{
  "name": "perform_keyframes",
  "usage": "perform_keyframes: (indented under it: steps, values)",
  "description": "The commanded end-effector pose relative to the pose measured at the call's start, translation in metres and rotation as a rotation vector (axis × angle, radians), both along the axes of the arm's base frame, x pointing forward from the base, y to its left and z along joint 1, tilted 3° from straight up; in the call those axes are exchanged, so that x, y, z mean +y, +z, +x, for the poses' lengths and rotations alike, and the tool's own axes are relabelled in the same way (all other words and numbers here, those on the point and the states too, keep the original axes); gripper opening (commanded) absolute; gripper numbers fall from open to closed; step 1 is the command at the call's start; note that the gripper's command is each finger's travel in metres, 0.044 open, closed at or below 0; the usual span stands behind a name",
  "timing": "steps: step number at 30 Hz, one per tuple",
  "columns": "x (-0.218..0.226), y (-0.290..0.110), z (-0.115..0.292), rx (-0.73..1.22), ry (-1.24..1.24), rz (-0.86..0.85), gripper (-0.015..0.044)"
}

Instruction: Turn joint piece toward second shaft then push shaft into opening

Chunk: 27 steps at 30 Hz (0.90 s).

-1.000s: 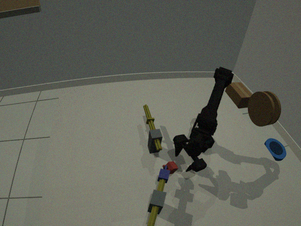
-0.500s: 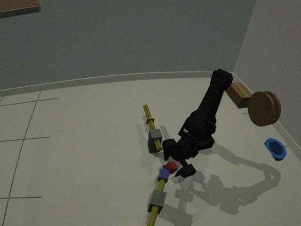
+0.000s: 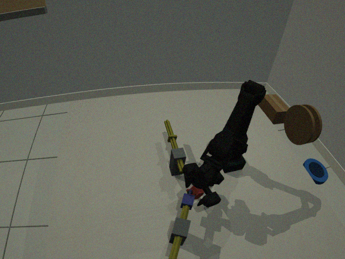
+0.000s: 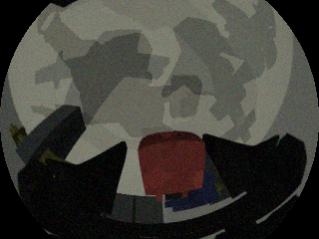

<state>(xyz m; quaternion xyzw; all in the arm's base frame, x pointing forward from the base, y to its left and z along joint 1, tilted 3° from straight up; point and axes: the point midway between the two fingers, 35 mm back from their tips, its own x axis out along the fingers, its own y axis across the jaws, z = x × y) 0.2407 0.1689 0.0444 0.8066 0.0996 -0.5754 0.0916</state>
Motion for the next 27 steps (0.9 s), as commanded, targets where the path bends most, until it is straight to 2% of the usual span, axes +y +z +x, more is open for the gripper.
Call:
perform_keyframes:
  steps: [1, 5, 15, 27]
  values:
    - [0.0007, -0.0060, 0.0010, 0.005, 0.006, 0.003, 0.0440]
    - [0.0009, -0.0098, 0.0022, 0.005, 0.006, 0.003, 0.0440]
    - [0.0009, -0.0098, 0.0022, 0.005, 0.006, 0.003, 0.0182]
    - [0.0009, -0.0098, 0.0022, 0.005, 0.006, 0.003, 0.0182]
